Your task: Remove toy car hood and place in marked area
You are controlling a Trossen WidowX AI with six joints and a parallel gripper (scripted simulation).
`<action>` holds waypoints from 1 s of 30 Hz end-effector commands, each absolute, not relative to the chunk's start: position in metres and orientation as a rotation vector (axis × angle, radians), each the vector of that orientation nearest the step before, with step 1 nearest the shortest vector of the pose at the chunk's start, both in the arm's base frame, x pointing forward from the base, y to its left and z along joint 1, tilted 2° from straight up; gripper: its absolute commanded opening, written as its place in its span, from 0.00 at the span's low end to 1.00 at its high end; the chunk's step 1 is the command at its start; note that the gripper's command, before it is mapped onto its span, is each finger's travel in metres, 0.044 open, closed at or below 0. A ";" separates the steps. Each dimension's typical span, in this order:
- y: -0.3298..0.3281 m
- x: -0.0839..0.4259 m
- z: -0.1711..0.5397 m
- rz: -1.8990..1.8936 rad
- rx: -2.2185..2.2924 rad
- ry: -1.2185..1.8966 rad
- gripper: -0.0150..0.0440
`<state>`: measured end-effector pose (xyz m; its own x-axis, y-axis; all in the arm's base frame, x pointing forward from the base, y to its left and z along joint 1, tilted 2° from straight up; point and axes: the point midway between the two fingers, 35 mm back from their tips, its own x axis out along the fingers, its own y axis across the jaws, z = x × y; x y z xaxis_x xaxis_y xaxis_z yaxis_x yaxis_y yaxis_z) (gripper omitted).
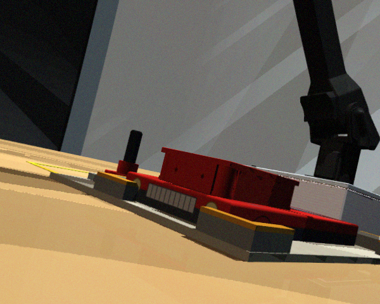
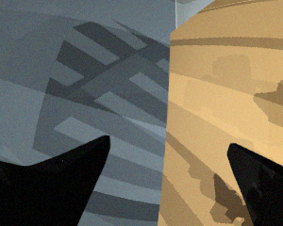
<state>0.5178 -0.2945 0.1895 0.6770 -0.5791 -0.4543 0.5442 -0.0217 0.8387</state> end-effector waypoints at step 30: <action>0.051 0.346 0.072 -0.059 0.033 1.564 1.00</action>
<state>0.3568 0.0487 0.0720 0.0414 -0.0192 -0.9990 0.1070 0.9942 -0.0147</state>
